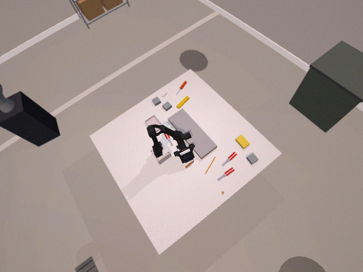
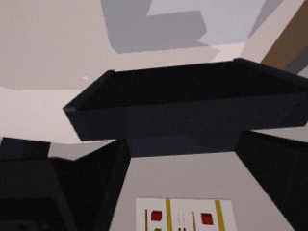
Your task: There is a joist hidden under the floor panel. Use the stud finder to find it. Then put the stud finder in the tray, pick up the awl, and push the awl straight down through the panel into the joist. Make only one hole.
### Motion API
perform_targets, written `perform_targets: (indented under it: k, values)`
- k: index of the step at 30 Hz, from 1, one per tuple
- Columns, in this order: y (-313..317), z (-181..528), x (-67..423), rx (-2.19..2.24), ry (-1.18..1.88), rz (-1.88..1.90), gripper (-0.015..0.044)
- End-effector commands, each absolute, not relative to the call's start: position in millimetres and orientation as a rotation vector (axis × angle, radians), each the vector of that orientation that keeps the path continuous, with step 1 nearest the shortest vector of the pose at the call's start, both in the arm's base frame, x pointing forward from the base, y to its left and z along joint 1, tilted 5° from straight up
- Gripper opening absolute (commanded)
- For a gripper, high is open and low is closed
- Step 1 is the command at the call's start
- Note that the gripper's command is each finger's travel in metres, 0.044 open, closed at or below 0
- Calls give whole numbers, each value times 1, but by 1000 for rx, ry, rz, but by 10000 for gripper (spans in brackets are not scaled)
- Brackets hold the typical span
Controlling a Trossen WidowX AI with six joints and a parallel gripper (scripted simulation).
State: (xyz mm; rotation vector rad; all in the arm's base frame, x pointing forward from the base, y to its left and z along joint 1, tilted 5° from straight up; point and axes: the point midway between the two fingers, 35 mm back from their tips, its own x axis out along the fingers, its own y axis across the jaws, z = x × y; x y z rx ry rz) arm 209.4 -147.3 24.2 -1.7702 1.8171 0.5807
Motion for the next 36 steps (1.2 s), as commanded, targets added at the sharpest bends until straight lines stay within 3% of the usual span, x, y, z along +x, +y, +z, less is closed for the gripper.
perform_targets:
  k: [1, 36]
  values:
    - [-148, 24, 209, -1786, 1841, 554, 0]
    - [-132, 43, 210, -1903, 1942, 399, 0]
